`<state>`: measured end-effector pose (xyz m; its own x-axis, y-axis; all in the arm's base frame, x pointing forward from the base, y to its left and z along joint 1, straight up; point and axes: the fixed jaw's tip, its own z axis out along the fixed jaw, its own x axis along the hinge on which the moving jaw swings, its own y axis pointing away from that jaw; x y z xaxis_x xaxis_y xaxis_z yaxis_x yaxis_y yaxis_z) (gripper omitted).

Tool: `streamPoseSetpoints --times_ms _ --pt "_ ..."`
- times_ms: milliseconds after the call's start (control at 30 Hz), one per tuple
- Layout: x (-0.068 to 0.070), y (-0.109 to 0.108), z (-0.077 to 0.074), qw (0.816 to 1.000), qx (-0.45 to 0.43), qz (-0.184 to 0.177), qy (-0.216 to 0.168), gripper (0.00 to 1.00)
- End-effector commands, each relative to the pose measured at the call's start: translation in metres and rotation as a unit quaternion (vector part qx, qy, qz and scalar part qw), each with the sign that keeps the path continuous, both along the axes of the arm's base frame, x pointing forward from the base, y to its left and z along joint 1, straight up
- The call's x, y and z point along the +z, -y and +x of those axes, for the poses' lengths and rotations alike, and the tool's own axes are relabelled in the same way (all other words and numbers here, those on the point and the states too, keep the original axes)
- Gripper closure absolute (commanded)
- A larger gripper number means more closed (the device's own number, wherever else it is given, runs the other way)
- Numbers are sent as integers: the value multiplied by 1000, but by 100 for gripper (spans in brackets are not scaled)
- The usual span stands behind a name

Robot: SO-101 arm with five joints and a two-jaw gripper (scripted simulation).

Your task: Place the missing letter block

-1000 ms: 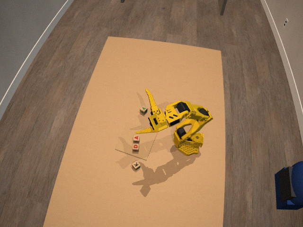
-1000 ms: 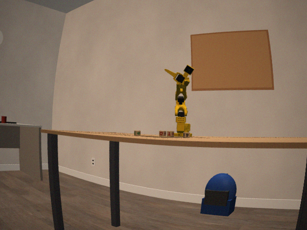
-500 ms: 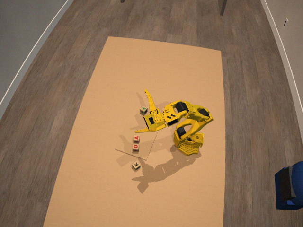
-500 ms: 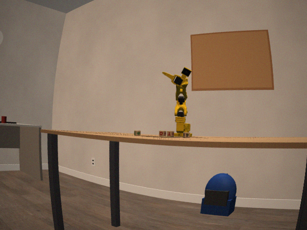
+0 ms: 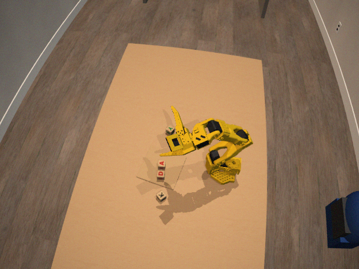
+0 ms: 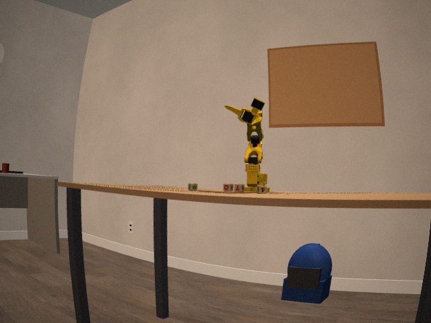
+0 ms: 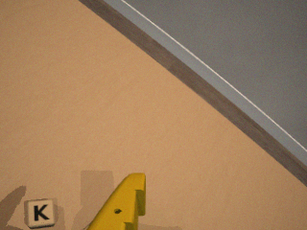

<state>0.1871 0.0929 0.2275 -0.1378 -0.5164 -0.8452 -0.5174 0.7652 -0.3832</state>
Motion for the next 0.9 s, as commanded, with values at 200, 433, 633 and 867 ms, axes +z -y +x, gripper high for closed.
streamPoseSetpoints --times_ms 200,433,633,867 --pt "-1 13 0 999 -39 13 -25 0" --pt "-6 17 0 998 -50 13 -39 0" --pt "-20 28 -1 993 -84 15 -85 0" --pt "-22 30 -1 991 -91 15 -93 0"
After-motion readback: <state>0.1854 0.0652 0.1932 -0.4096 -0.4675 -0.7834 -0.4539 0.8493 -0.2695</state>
